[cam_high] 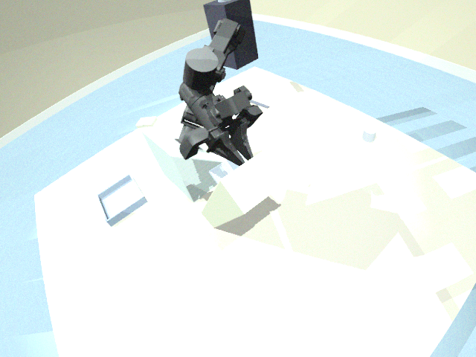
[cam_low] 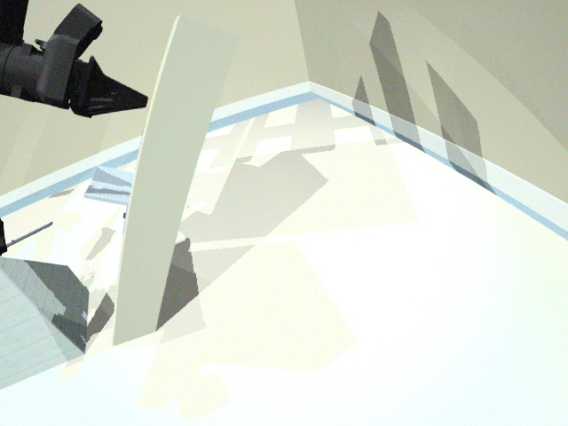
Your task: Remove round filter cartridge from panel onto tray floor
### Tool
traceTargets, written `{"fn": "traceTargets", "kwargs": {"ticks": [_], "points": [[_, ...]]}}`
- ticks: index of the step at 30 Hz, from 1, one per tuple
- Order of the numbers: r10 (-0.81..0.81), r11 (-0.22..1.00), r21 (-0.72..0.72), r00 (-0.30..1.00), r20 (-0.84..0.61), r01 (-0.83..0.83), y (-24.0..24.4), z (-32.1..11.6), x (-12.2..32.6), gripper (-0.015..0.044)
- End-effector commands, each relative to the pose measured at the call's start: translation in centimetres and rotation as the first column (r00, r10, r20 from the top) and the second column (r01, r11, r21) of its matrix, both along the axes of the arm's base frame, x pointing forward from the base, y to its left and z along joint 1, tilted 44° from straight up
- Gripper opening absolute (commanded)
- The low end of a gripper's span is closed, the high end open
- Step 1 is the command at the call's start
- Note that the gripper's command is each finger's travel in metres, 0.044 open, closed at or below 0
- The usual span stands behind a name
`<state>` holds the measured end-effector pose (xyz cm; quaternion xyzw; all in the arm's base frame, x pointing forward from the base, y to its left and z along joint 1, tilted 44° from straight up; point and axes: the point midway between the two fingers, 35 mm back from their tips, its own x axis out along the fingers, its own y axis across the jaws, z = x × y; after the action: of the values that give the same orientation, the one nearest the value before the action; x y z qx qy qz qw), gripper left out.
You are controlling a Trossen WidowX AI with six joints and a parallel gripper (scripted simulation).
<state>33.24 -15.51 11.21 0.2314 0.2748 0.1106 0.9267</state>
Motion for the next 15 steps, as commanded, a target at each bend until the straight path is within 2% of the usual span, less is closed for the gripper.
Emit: {"fn": "traceTargets", "kwargs": {"ticks": [1, 15], "points": [[-0.003, 1.0, 0.001, 1.0, -0.003, 0.003, -0.09, 0.09, 0.09, 0.0091], [-0.003, 1.0, 0.001, 1.0, -0.003, 0.003, -0.01, -0.01, 0.36, 0.0091]]}}
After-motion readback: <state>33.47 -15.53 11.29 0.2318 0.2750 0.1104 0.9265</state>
